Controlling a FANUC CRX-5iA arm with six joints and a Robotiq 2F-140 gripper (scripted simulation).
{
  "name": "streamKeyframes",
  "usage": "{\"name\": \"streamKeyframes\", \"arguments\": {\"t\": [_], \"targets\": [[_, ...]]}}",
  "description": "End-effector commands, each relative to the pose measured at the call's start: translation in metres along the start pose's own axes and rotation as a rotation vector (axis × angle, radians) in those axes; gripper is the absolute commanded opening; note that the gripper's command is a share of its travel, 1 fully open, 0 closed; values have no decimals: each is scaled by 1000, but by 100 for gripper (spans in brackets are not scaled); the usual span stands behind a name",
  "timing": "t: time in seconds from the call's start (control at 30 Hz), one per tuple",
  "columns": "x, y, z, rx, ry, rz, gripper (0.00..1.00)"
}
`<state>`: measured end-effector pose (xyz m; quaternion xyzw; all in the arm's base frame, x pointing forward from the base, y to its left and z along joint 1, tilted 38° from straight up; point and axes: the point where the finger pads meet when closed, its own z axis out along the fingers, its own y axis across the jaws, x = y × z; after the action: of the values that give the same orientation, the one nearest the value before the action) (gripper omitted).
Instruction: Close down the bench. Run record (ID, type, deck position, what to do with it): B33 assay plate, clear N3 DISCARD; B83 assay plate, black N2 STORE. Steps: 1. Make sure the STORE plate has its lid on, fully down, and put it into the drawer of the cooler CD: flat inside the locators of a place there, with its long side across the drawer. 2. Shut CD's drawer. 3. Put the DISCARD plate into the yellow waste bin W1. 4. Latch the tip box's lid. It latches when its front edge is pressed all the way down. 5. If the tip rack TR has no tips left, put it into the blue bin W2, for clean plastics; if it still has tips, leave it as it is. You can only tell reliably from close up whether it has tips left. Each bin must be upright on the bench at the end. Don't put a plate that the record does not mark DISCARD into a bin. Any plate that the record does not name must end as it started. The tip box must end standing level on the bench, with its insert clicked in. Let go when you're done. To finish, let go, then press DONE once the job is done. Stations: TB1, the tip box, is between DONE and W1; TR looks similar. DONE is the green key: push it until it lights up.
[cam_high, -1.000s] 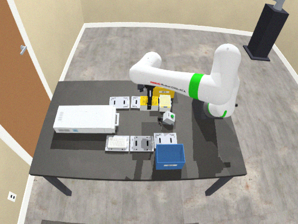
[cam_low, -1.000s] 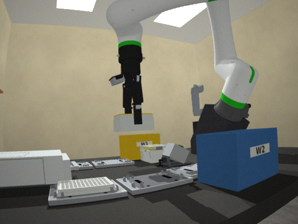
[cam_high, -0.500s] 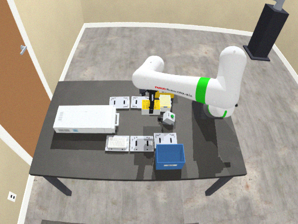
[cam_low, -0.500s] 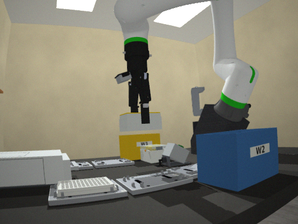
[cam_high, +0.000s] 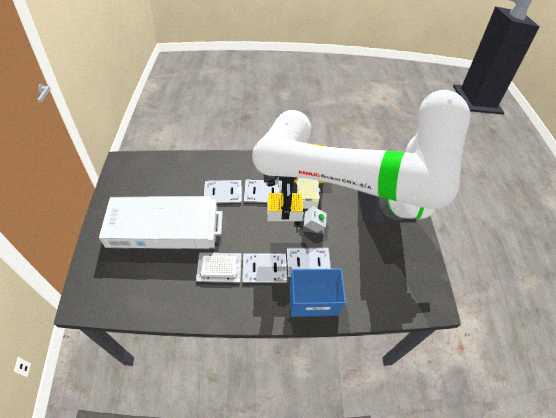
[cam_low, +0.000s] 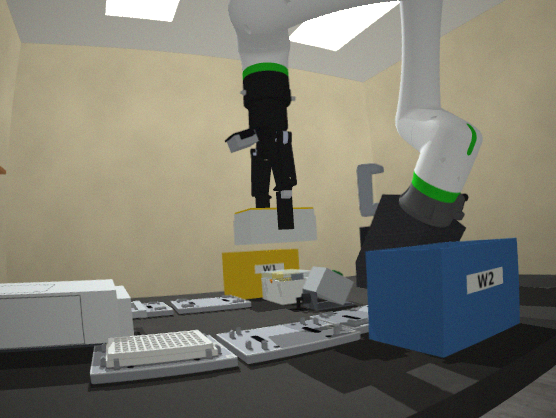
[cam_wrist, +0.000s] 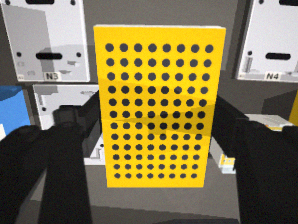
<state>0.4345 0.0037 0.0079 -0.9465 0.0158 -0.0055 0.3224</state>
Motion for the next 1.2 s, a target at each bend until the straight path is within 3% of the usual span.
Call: {"name": "streamKeyframes", "arguments": {"t": [0.0, 1.17], "targets": [[-3, -9, -1, -1, 1, 0, 10], [-30, -84, -1, -1, 1, 0, 10]]}}
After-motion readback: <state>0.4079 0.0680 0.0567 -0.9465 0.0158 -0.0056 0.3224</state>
